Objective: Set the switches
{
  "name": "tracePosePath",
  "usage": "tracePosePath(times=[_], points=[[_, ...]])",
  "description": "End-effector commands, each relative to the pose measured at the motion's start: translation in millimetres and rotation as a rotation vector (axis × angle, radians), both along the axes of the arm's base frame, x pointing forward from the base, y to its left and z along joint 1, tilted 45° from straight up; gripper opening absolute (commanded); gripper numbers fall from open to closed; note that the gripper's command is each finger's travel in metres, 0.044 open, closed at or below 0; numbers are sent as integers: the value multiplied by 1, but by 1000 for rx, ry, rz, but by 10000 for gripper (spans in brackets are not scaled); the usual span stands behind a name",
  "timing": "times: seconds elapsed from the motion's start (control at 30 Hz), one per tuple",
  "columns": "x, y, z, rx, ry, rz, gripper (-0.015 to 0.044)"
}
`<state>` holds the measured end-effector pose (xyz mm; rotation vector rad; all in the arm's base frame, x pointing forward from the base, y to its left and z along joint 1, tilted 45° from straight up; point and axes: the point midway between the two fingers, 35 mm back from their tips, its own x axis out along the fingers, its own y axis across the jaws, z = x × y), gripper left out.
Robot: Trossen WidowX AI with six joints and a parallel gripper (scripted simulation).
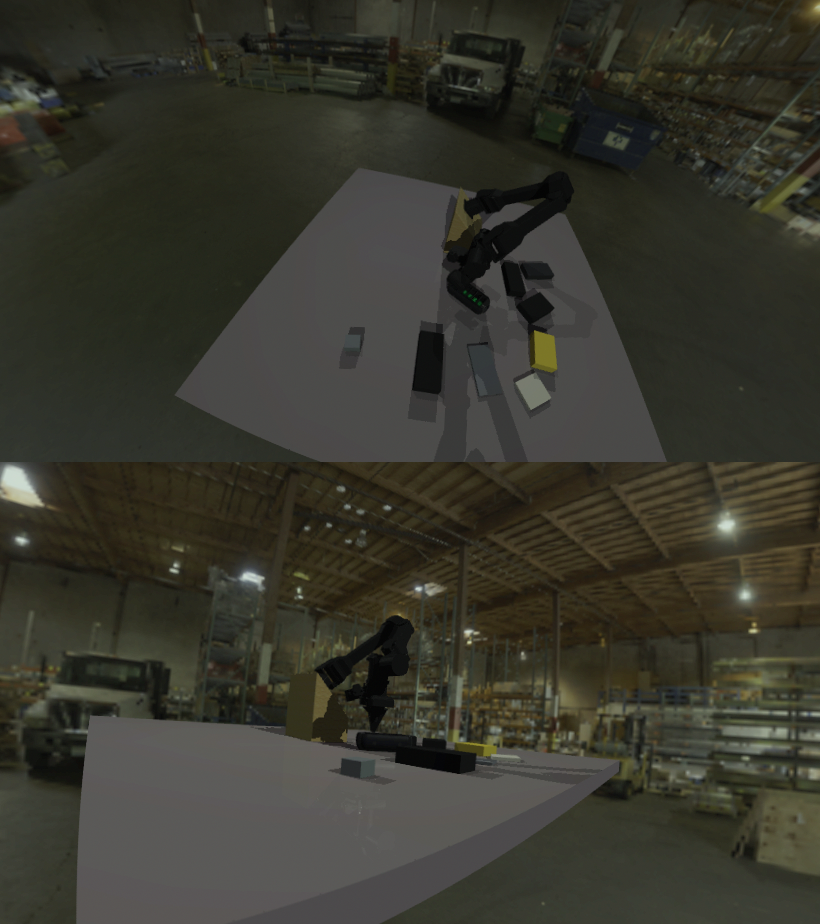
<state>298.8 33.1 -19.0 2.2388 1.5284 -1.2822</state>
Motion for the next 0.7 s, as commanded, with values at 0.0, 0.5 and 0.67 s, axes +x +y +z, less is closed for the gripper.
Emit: tracePosePath(times=[0.0, 0.5, 0.67], points=[[0, -23, 24, -9, -19, -5, 0], [21, -2, 49, -7, -14, -11, 0], [22, 2, 45, -7, -14, -10, 0]])
